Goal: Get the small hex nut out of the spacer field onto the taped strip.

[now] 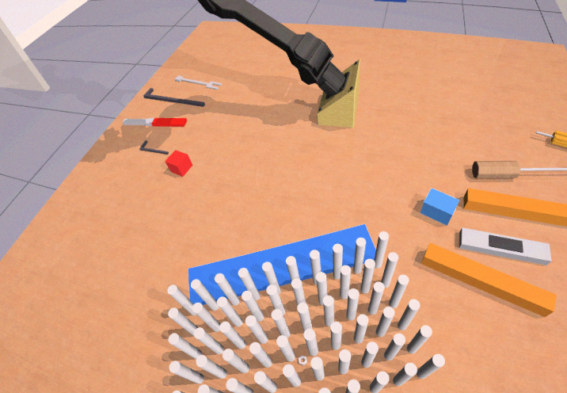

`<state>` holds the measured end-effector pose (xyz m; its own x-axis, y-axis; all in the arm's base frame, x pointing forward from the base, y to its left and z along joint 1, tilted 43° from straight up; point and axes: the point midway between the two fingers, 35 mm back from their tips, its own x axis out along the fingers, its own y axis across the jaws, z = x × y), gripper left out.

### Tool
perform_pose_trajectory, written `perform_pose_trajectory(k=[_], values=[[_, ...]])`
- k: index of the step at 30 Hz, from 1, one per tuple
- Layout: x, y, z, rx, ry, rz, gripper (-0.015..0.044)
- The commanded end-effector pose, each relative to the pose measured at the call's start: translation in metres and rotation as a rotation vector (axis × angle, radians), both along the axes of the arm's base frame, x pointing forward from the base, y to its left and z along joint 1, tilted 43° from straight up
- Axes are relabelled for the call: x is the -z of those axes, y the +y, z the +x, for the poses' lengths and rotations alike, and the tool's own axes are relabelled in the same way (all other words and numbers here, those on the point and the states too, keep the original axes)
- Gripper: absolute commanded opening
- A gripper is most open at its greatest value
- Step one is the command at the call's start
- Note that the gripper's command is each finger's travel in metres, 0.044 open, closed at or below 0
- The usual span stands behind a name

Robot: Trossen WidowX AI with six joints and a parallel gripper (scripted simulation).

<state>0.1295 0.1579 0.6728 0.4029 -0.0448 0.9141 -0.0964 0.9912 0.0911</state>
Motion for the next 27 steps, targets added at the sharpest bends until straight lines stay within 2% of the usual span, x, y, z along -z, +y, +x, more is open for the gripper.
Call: perform_pose_trajectory(k=[1, 6, 13, 21, 27], values=[[0.001, 0.002, 0.001, 0.001, 0.002, -0.006, 0.0426], [0.031, 0.039, 0.039, 0.019, 0.071, -0.154, 0.044], [0.097, 0.073, 0.11, 0.059, 0.241, -0.34, 0.044], [0.185, 0.077, 0.187, 0.107, 0.477, -0.488, 0.044], [0.269, 0.061, 0.238, 0.113, 0.708, -0.592, 0.044]])
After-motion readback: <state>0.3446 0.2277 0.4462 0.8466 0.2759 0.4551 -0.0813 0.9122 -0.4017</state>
